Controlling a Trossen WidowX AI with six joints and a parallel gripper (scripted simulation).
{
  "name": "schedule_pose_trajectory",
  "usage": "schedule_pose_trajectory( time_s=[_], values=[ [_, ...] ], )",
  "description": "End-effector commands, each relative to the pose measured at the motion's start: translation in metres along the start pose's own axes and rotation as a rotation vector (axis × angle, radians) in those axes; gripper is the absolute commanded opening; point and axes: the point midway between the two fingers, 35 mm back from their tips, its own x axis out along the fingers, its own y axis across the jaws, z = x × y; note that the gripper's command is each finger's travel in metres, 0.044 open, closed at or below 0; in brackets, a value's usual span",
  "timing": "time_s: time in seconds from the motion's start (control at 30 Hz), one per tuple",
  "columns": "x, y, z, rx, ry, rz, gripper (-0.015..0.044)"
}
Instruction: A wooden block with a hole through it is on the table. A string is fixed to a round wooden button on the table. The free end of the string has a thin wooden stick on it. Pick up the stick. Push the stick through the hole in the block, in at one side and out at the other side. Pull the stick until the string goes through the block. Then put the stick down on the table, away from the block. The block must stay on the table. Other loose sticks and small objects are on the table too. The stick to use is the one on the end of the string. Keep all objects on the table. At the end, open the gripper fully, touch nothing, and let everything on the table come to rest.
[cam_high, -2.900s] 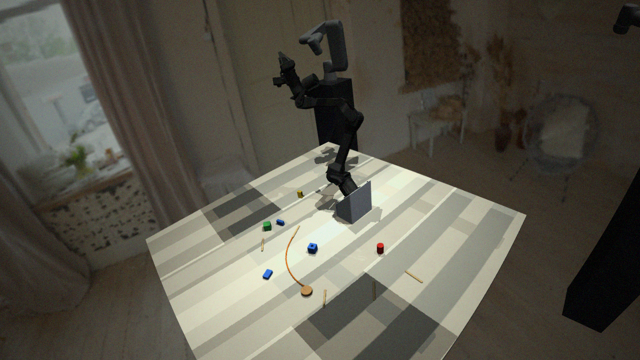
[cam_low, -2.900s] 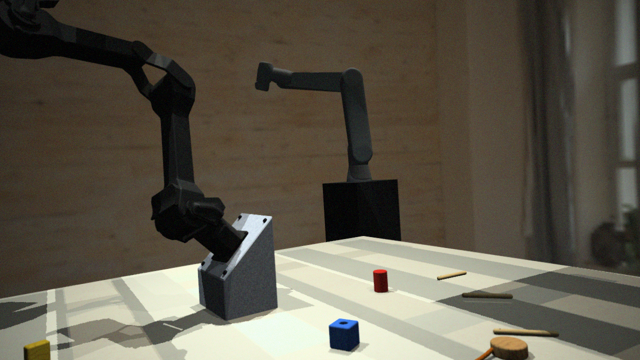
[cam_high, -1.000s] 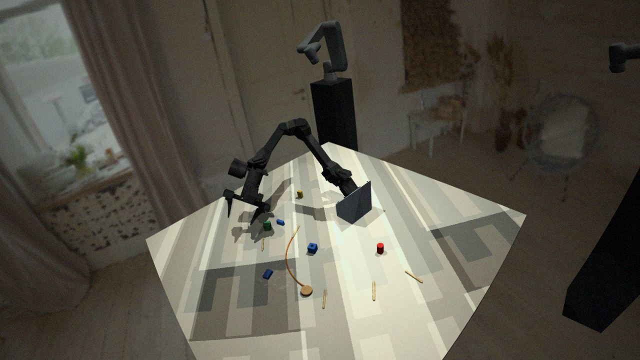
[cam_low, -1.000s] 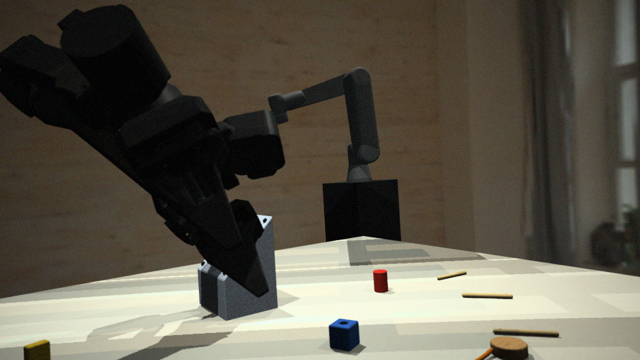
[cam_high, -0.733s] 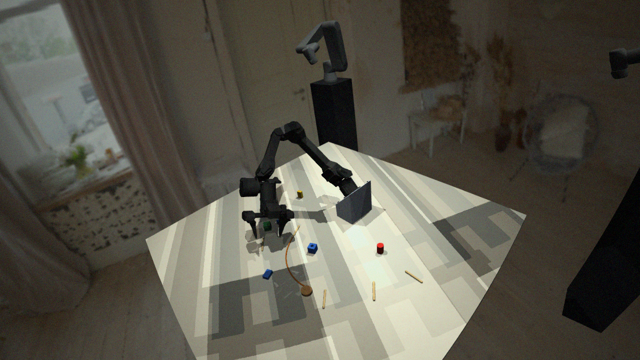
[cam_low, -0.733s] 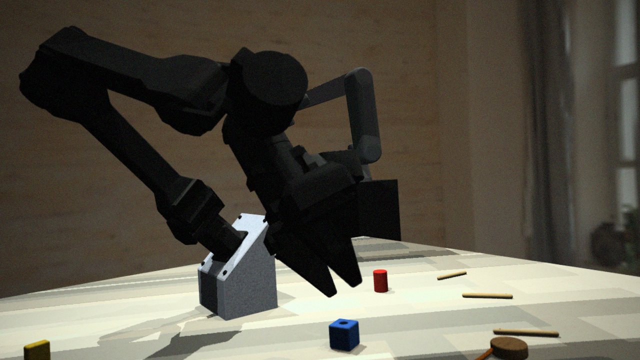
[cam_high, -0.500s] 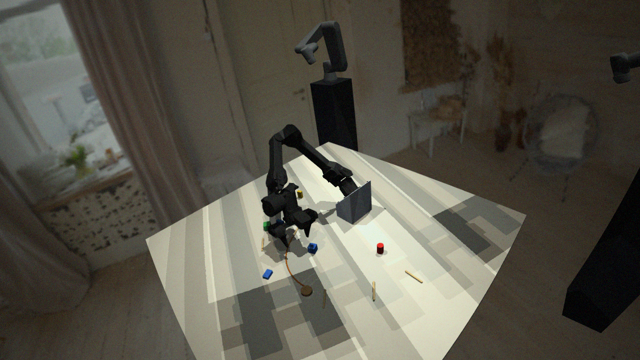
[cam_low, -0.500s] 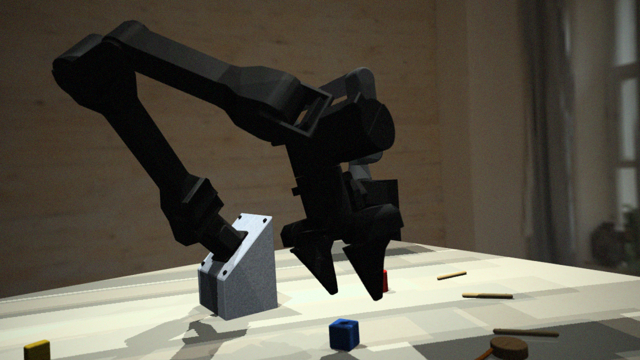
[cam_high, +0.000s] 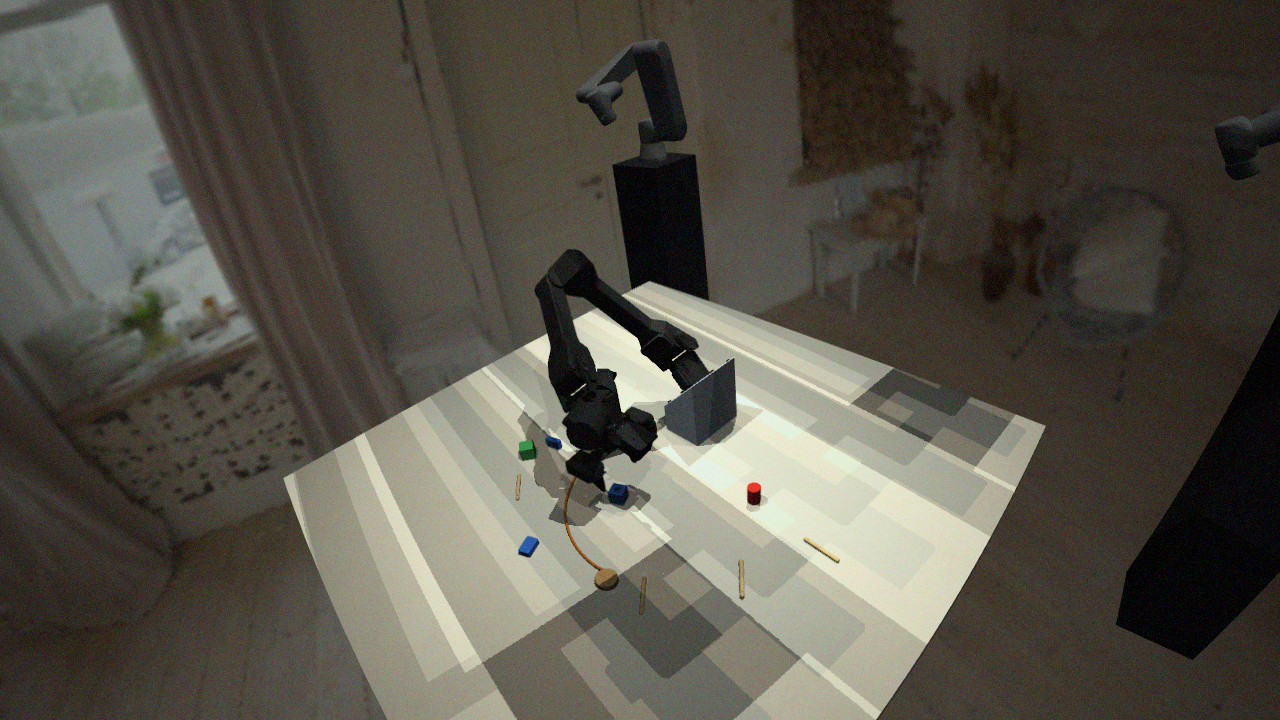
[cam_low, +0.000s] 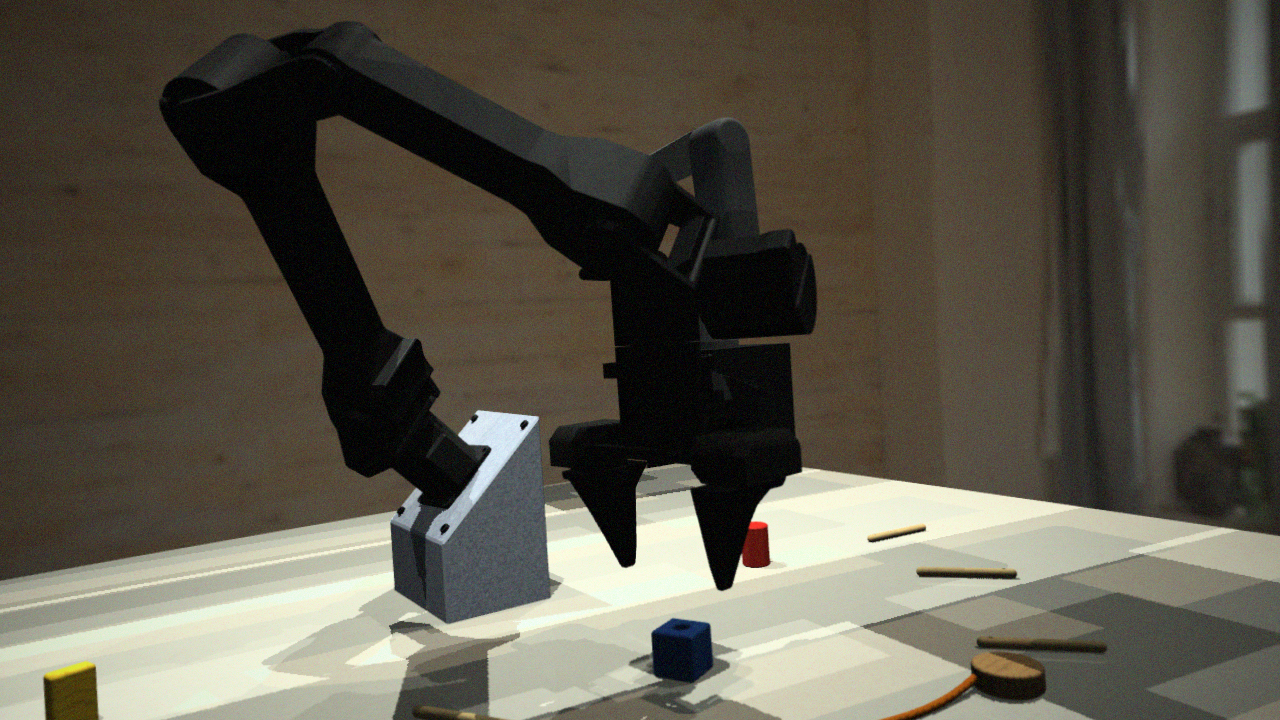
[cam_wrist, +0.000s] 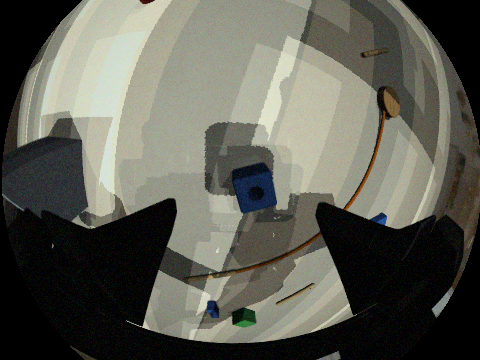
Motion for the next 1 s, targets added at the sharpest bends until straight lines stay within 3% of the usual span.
schedule_pose_trajectory(
  time_s=[0.0,0.6,0.97],
  values=[
    [0.000,0.001,0.000,0.060,0.007,0.002,0.0440],
    [-0.010,-0.006,-0.003,1.806,0.006,-0.005,0.0440],
    [-0.014,-0.008,-0.005,2.452,0.005,-0.007,0.0440]
  ],
)
